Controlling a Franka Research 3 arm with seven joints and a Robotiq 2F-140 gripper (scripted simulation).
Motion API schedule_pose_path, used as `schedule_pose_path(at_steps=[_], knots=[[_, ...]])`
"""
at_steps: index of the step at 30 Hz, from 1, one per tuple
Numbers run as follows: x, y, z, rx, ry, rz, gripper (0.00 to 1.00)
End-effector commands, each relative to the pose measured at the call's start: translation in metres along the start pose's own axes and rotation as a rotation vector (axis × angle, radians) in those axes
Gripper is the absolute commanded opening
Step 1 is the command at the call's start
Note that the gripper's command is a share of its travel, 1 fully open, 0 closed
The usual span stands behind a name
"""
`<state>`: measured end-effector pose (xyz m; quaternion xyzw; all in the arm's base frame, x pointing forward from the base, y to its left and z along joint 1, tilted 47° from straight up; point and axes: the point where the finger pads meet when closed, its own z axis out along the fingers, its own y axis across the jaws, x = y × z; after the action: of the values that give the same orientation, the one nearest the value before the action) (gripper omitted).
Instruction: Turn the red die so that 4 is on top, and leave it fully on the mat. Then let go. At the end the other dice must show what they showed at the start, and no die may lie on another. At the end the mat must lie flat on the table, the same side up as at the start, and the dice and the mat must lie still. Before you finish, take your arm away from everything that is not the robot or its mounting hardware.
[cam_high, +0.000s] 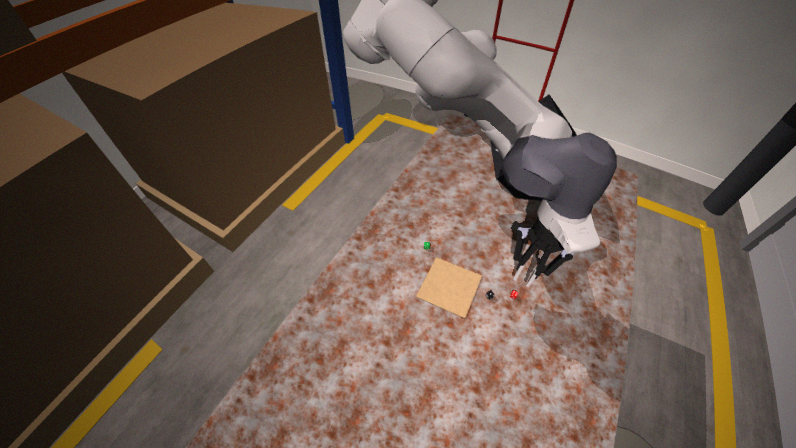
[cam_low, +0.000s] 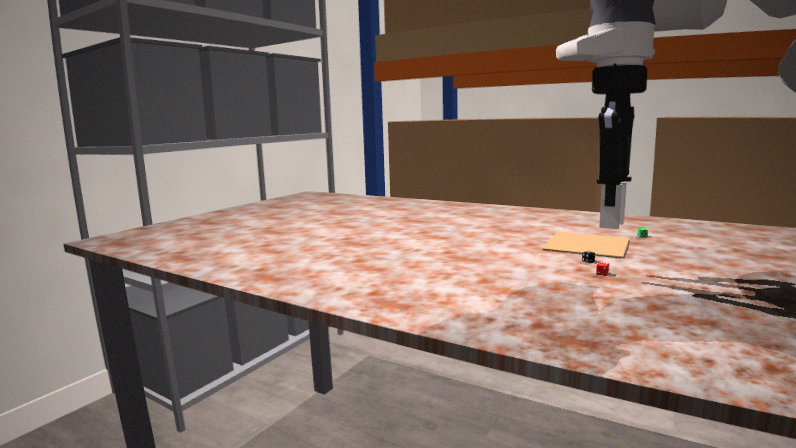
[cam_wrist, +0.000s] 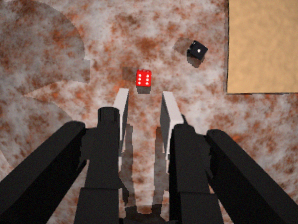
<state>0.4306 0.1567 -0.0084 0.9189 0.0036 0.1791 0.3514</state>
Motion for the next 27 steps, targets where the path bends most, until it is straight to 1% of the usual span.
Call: schedule_pose_path(at_steps=[1, 19, 27], knots=[[0.0003, -0.0009, 0.0001, 0.003, 0.001, 0.004, 0.19], [0.0004, -0.0009, 0.0020, 0.003, 0.003, 0.005, 0.19], [0.0007, -0.0010, 0.0090, 0.002, 0.005, 0.007, 0.19]])
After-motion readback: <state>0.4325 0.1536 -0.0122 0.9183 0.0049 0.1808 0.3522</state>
